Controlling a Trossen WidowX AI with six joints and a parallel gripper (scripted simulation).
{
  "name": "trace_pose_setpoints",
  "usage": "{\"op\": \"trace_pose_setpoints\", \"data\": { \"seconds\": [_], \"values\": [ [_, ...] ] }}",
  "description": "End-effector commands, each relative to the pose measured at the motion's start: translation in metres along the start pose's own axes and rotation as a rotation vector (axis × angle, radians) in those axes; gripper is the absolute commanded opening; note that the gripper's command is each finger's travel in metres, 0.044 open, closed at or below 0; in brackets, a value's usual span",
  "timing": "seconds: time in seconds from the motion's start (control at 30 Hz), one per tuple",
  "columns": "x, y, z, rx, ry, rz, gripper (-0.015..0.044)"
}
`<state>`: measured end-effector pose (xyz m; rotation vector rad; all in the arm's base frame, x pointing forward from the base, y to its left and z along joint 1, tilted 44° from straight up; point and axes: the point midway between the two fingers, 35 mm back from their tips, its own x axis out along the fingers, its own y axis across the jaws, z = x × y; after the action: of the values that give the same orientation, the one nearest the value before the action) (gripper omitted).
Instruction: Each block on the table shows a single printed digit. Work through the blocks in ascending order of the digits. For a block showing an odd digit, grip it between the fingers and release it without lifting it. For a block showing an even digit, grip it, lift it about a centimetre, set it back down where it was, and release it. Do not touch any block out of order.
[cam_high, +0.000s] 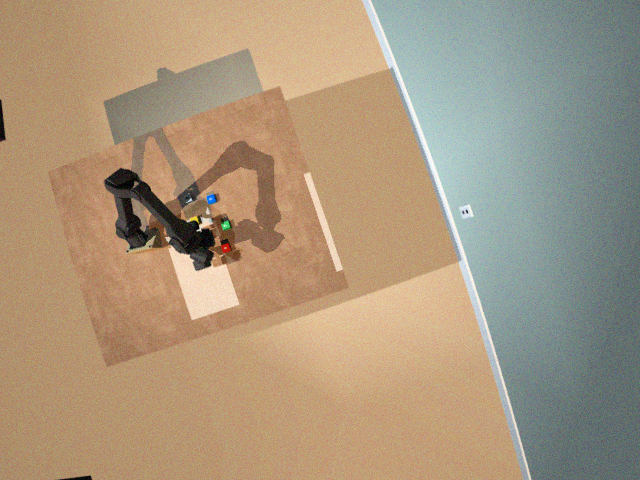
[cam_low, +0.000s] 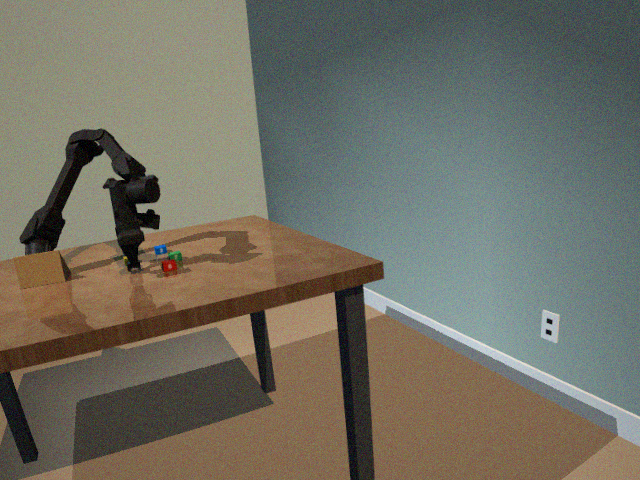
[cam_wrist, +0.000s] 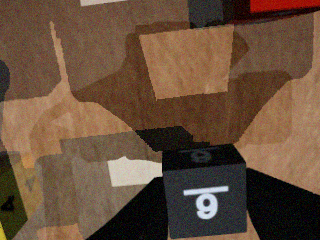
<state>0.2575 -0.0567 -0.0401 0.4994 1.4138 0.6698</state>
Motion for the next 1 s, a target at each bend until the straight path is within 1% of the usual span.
{"op": "trace_pose_setpoints", "data": {
  "seconds": [0.0,0.37,0.7,0.73,0.87,0.97],
  "values": [
    [0.008,0.001,-0.001,0.005,0.003,0.005,0.0120],
    [0.009,0.001,-0.001,0.005,0.003,0.005,0.0120],
    [0.009,0.001,-0.001,0.005,0.003,0.005,0.0383],
    [0.009,0.001,-0.001,0.005,0.003,0.005,0.0400],
    [0.006,0.001,-0.001,0.005,0.003,0.005,0.0400],
    [-0.024,0.000,-0.001,0.005,0.003,0.003,0.0400]
  ]
}}
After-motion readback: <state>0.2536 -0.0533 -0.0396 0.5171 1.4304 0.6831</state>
